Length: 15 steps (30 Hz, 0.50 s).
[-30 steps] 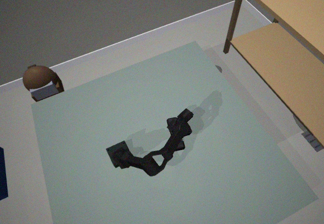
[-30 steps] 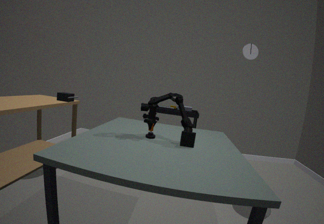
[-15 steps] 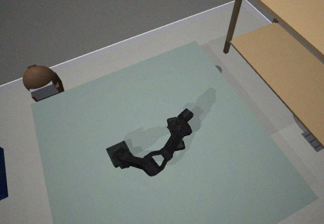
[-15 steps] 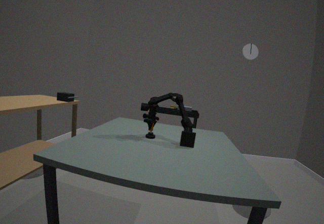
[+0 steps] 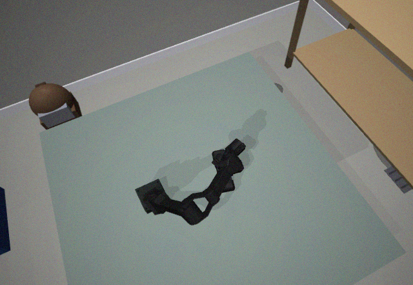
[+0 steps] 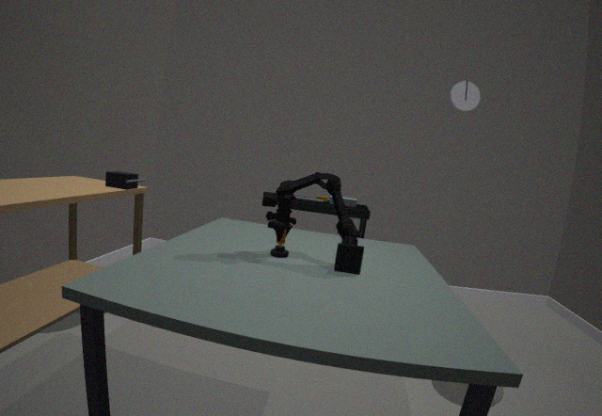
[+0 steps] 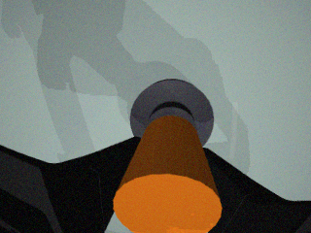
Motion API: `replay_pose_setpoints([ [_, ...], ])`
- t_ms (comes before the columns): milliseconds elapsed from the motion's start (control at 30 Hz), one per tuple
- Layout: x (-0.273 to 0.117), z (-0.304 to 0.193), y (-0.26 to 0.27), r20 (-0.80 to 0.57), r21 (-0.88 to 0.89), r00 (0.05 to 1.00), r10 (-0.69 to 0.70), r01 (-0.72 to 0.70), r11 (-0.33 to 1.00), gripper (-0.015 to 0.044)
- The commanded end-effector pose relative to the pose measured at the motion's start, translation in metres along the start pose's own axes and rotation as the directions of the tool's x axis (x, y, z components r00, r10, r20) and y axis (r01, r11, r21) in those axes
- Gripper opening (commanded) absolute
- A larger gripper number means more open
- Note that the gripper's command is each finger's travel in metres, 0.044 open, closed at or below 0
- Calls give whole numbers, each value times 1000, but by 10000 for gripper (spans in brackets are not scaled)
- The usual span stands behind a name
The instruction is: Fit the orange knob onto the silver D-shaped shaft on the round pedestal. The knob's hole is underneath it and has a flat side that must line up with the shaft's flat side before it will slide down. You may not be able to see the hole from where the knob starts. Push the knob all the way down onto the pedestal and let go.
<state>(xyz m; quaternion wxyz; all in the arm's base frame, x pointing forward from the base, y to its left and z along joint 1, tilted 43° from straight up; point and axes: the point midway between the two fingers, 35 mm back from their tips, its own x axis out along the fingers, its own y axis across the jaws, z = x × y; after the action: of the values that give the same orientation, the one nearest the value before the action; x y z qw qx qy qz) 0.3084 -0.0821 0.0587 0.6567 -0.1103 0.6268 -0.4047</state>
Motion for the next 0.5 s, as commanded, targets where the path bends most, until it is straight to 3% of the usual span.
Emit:
replay_pose_setpoints([
  [0, 0, 0, 0, 2, 2, 1000, -2, 2, 1000, 0],
  [467, -4, 2, 0, 2, 12, 1000, -2, 2, 1000, 0],
])
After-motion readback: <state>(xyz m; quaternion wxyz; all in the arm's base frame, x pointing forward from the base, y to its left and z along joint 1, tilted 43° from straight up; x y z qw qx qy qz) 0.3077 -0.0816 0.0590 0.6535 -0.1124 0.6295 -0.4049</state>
